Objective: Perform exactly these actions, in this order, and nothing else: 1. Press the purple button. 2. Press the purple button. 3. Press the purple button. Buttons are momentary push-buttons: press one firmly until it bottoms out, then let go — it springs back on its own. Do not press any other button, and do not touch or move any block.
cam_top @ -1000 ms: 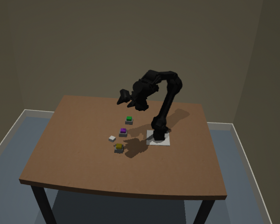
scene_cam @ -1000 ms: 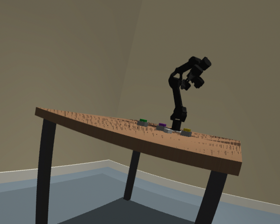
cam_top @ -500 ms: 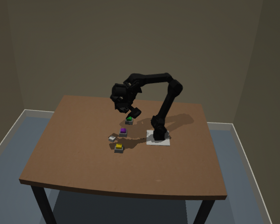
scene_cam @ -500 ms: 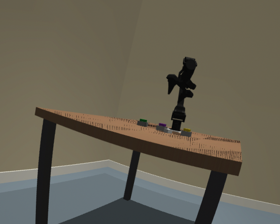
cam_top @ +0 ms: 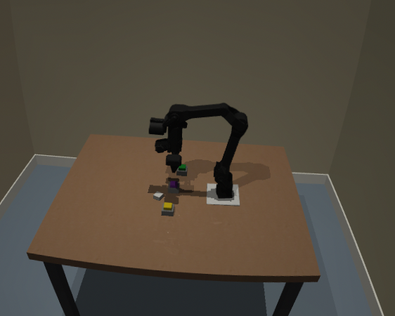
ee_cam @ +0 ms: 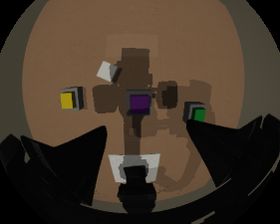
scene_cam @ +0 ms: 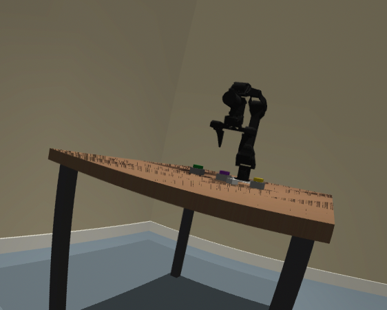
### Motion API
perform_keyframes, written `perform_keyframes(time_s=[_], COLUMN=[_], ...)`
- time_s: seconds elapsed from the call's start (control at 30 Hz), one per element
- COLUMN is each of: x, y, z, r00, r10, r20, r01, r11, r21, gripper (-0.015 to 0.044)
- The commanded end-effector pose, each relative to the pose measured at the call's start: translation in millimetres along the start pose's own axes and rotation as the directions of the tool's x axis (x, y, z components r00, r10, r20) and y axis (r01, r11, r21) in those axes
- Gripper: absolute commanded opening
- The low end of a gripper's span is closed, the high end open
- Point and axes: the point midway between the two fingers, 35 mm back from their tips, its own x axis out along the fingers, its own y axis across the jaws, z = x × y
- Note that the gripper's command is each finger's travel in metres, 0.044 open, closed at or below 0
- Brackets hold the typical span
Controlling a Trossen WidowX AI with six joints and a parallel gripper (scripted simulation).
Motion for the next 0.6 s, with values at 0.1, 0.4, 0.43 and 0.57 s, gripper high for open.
perform_keyframes(time_s=[0.1, 0.4, 0.43, 0.57], x=[2, 64, 64, 64], y=[0, 1, 1, 1], z=[-1, -2, -2, -2], r00=[1.000, 1.000, 1.000, 1.000], r10=[0.026, 0.026, 0.026, 0.026], r20=[-0.010, -0.010, -0.010, -0.010], r01=[-0.025, -0.025, -0.025, -0.025], r11=[0.998, 0.998, 0.998, 0.998], r21=[0.057, 0.057, 0.057, 0.057], gripper=[0.0400, 0.0190, 0.0164, 0.0059])
